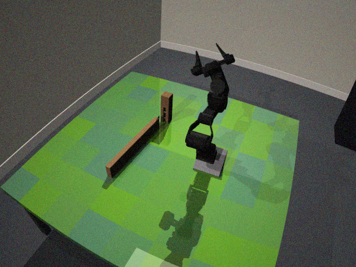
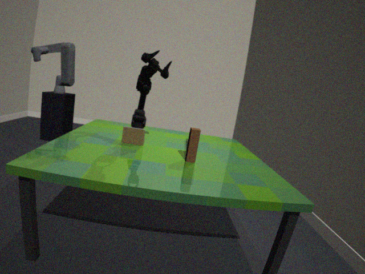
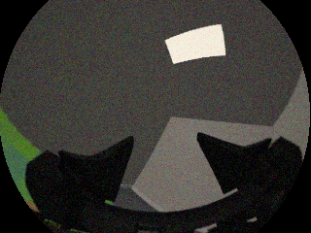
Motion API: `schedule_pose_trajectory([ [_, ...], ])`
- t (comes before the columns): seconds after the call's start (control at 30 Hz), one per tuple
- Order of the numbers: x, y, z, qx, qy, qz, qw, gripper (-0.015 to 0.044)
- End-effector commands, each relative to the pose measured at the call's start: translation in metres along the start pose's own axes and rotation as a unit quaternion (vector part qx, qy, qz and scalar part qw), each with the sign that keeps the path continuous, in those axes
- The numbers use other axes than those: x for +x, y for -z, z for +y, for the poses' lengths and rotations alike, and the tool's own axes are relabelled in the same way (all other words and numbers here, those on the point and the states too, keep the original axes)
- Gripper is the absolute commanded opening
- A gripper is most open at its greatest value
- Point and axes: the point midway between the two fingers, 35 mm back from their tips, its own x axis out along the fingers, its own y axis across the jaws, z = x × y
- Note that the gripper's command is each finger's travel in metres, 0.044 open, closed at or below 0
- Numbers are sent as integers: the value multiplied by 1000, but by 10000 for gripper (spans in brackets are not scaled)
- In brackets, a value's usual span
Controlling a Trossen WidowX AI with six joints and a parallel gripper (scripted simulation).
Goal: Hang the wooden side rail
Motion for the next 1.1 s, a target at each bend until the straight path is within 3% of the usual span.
schedule_pose_trajectory([
  [0.0,-5,57,46,67,-45,63,995,440],
  [0.3,-44,148,140,174,-125,197,957,440],
  [0.57,-116,206,221,247,-188,333,891,440],
  [0.83,-210,234,277,288,-233,471,801,440],
  [1.07,-218,235,280,290,-235,482,792,440],
])
